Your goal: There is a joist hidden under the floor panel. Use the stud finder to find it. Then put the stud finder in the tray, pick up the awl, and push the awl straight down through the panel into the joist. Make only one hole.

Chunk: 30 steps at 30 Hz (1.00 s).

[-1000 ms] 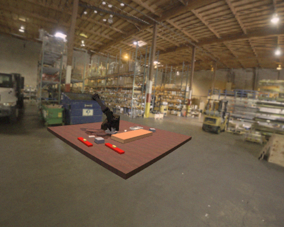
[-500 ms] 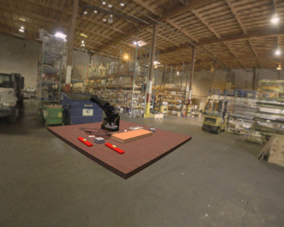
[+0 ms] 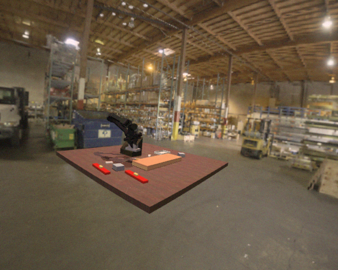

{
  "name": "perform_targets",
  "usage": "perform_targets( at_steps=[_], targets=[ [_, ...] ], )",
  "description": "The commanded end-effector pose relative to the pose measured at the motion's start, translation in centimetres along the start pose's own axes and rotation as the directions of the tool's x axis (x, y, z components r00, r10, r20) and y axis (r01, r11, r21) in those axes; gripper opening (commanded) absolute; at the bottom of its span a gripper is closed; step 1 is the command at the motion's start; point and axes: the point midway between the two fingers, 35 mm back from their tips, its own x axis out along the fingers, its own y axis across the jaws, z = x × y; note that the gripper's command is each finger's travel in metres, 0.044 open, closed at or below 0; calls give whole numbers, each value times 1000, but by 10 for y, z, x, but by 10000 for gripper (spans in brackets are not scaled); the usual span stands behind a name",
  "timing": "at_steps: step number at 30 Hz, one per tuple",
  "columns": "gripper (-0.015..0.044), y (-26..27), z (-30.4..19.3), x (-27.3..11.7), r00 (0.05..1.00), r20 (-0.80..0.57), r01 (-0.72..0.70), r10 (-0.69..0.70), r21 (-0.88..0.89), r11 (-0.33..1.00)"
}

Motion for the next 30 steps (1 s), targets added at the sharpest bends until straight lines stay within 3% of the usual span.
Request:
perform_targets(
  at_steps=[1, 30],
  targets=[
    [0, -10, 16, -1, 1000, 6, 13, -14, 28, 1000],
    [0, -46, 134, 24, 998, 8, 61, -64, 201, 978]
  ],
)
